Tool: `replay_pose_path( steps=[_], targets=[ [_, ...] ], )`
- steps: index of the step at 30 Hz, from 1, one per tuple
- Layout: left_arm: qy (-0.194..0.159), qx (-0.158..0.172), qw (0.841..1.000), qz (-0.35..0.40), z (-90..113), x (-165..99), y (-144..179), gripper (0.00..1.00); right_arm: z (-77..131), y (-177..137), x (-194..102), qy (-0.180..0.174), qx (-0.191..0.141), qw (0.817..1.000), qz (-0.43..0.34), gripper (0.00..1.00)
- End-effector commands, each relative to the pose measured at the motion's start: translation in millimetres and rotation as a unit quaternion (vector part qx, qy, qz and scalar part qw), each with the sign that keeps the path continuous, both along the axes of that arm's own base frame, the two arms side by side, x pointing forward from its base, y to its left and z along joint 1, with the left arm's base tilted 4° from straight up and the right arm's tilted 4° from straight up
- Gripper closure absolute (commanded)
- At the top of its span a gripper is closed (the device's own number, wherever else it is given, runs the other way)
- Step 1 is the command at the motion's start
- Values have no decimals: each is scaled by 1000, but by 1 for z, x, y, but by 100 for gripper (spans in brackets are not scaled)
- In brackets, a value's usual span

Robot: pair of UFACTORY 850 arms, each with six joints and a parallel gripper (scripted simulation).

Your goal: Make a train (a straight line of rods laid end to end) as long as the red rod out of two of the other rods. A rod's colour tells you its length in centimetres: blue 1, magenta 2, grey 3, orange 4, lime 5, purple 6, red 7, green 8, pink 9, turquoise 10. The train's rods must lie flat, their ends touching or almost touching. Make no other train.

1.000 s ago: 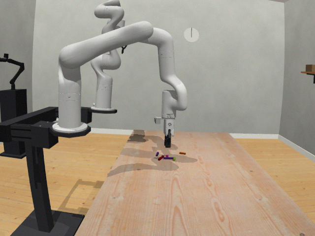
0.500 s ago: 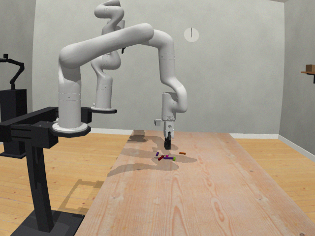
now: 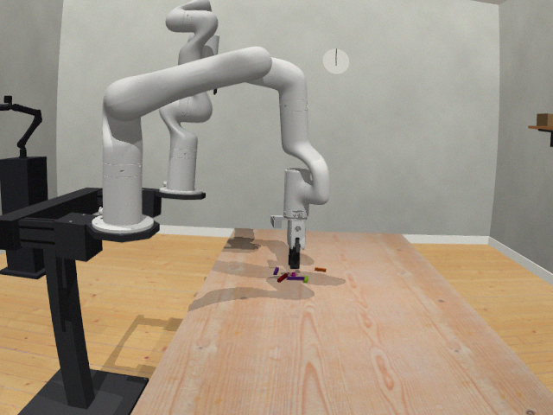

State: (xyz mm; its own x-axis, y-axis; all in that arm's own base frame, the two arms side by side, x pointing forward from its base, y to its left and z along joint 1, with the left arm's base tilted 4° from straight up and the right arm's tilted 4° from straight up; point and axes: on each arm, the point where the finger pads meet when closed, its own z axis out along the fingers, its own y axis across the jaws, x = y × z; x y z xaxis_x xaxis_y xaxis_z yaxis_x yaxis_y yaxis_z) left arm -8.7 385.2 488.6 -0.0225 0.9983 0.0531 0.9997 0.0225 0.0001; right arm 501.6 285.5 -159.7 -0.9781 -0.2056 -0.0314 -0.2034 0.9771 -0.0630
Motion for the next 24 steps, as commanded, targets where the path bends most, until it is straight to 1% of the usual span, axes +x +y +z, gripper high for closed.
replay_pose_path(
  steps=[1, 11, 24],
  targets=[
    [0, 1, 1000, 0, 1, 0, 0, 0, -6, 0, 1, -1, 0, 1000, 0, 63],
    [0, 1, 1000, 0, 1, 0, 0, 0, -14, 0, 2, -1, 0, 1000, 0, 63],
    [0, 1, 1000, 0, 1, 0, 0, 0, -16, 0, 2, -1, 0, 1000, 0, 63]
  ],
)
